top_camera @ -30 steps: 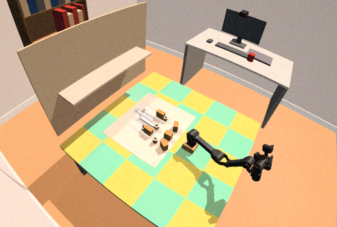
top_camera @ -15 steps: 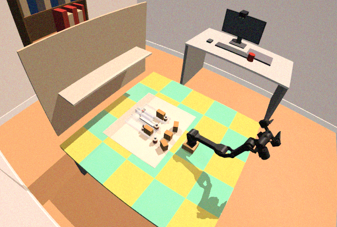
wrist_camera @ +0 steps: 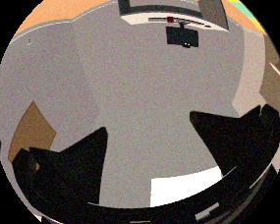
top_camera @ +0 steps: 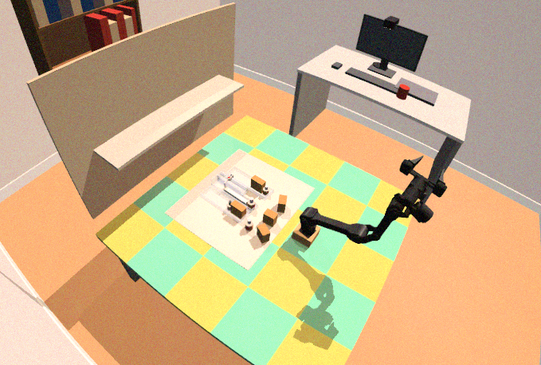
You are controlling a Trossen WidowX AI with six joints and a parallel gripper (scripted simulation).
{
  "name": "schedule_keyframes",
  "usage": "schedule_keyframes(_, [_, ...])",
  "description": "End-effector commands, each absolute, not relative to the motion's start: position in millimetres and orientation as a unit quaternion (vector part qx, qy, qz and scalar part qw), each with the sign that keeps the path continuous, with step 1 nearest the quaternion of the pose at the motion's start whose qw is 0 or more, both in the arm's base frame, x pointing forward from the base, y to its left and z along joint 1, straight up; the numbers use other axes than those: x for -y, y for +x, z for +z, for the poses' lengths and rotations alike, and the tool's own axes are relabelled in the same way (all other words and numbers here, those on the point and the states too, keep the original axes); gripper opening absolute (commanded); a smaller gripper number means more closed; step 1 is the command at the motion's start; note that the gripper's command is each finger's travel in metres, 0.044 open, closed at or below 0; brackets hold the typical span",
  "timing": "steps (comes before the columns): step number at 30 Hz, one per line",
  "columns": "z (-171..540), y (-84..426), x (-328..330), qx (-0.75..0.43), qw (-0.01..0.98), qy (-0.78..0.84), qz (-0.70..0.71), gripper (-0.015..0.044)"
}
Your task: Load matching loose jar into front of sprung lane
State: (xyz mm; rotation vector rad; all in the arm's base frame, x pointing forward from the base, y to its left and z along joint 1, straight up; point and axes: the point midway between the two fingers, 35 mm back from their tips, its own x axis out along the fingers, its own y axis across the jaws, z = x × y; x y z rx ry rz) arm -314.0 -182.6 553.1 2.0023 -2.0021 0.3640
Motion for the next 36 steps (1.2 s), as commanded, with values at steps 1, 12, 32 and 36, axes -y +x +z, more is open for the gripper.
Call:
schedule_keyframes(1, [580.5, -271.4, 179.5, 0.679, 0.218, 0.695, 0.093, 0.0440])
schedule_keyframes(12, [640.7, -114.7, 153.3, 0.581, 0.458, 0.673, 0.010, 0.0440])
schedule_keyframes(32, [614.5, 141.2, 53.1, 0.309, 0.733, 0.606, -0.017, 0.0440])
schedule_keyframes(36, [586.7, 192.0, 22.8, 0.228, 0.794, 0.563, -0.027, 0.0440])
